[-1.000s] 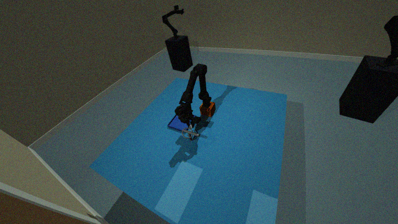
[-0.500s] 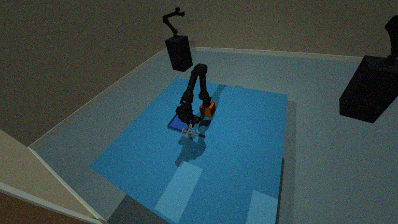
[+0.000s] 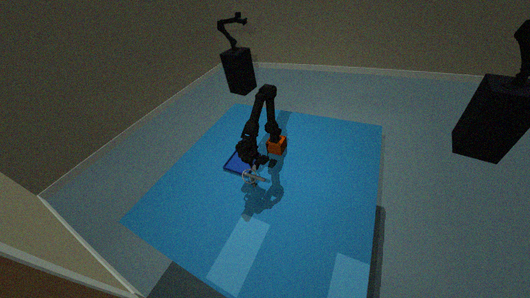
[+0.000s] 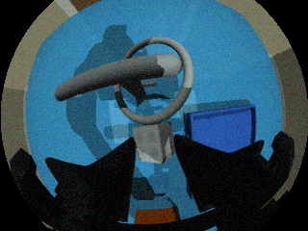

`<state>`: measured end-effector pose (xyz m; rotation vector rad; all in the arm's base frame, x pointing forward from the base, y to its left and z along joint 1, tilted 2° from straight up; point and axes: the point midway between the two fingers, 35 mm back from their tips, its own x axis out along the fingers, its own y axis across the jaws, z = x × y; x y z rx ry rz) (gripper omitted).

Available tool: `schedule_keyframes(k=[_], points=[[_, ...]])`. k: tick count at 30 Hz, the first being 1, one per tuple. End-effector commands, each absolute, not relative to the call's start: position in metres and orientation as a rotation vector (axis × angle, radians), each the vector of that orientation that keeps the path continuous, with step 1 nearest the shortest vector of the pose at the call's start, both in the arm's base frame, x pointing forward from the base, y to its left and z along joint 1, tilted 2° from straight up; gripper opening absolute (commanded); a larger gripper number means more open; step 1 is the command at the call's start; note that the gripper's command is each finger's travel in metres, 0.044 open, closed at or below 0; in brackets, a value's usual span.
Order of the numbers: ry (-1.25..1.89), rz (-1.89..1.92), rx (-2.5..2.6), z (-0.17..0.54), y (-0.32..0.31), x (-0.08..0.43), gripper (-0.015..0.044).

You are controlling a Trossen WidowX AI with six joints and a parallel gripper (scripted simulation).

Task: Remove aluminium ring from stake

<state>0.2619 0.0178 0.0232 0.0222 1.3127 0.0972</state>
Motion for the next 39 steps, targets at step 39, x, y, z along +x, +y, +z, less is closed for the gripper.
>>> schedule_keyframes(k=[39], points=[[1.276,-0.055,-0.19,0.021,0.056,0.259,0.0]])
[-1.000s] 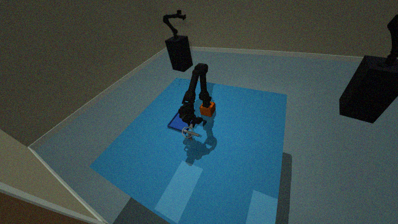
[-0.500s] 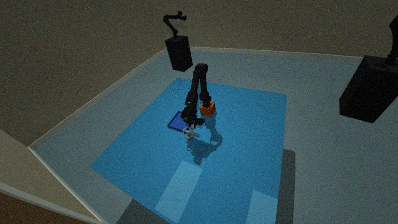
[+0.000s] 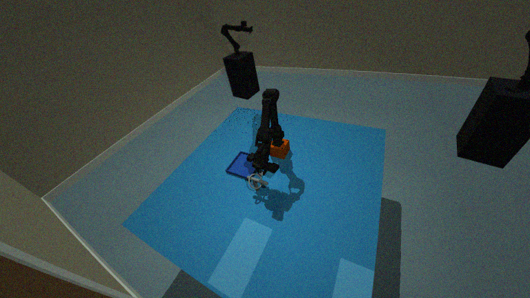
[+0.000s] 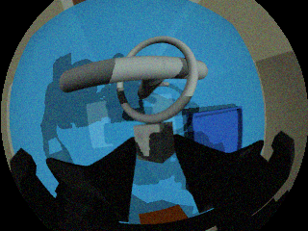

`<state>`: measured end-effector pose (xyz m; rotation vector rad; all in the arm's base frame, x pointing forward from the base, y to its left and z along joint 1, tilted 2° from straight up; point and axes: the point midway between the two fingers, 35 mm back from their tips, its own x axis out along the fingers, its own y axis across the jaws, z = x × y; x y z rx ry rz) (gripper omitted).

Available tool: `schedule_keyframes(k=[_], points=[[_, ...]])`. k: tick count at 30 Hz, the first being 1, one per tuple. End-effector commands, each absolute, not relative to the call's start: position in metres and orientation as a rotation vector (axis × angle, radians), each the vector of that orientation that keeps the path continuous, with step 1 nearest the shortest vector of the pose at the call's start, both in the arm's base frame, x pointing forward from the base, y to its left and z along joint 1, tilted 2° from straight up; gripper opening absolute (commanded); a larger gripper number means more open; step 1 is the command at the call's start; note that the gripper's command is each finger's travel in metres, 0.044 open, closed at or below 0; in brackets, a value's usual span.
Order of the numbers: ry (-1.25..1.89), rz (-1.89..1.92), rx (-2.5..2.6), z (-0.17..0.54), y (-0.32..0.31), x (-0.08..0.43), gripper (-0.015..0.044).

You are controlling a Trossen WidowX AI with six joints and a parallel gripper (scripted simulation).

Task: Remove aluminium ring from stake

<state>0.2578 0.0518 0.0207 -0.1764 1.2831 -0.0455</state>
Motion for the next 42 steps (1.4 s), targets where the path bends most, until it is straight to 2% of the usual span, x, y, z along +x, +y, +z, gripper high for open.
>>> schedule_keyframes(k=[1,42], points=[[1.274,-0.062,-0.199,0.021,0.057,0.258,0.0],[1.174,-0.147,-0.302,0.015,0.087,0.251,0.0]])
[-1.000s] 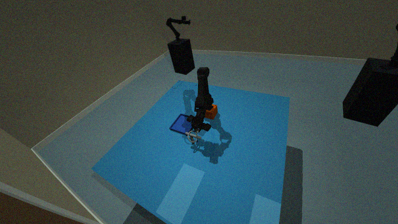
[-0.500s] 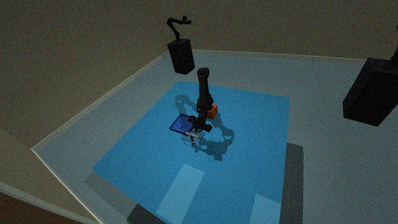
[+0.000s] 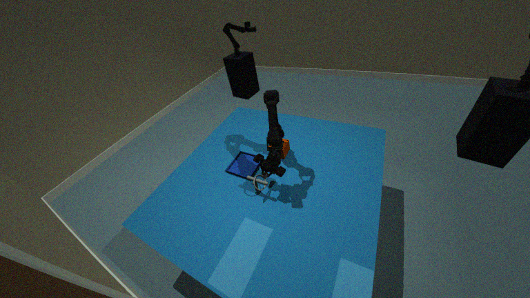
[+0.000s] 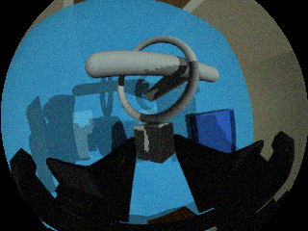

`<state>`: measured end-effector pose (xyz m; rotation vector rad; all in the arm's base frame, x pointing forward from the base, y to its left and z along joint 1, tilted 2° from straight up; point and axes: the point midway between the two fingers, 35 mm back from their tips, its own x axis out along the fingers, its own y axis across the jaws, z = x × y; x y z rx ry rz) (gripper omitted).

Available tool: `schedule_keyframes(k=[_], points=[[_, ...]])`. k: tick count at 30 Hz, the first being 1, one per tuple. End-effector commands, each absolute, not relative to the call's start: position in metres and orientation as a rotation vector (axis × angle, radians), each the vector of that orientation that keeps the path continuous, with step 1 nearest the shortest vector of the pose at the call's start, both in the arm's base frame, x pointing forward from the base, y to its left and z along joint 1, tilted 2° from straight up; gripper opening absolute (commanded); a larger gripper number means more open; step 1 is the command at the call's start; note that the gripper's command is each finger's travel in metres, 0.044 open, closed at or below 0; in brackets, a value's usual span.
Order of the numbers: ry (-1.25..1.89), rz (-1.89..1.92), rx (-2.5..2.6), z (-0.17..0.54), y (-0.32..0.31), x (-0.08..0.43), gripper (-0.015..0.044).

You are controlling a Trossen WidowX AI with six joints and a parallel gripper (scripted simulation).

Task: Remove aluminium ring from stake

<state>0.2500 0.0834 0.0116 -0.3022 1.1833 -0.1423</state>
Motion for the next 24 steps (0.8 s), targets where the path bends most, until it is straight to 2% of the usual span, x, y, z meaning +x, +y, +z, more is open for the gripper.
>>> schedule_keyframes(k=[1,24], points=[[1.174,-0.147,-0.302,0.0152,0.0874,0.2508,0.0],[1.174,-0.147,-0.302,0.0186,0.0921,0.2502,0.0]])
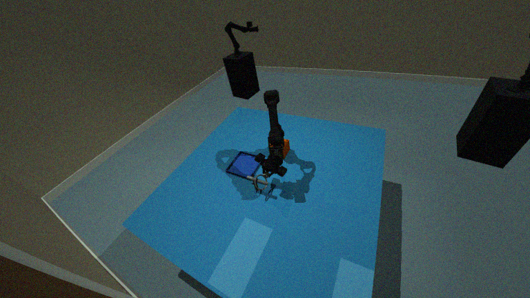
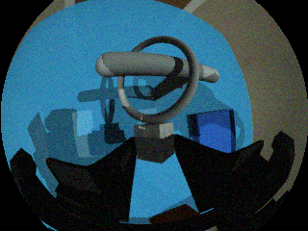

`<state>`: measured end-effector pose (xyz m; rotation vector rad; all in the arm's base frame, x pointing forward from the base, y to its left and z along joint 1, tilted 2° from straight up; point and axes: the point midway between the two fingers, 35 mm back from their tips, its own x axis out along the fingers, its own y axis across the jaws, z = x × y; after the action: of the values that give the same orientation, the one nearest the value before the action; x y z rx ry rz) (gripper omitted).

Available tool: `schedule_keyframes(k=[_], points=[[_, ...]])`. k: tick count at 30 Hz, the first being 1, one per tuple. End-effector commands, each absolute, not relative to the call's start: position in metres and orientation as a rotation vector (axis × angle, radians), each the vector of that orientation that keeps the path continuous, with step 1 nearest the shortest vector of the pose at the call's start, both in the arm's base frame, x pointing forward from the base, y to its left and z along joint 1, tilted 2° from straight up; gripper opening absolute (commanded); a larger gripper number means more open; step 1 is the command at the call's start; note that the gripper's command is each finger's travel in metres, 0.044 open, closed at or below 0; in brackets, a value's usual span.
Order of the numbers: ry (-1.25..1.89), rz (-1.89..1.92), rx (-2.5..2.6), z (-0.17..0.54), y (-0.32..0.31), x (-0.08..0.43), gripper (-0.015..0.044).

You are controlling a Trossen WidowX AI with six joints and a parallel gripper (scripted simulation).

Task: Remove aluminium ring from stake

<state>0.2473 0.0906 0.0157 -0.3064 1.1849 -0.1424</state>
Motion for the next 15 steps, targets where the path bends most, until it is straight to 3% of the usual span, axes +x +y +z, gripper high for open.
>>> schedule_keyframes(k=[1,15], points=[[1.174,-0.147,-0.302,0.0186,0.0921,0.2502,0.0],[1.174,-0.146,-0.301,0.0215,0.0961,0.2497,0.0]])
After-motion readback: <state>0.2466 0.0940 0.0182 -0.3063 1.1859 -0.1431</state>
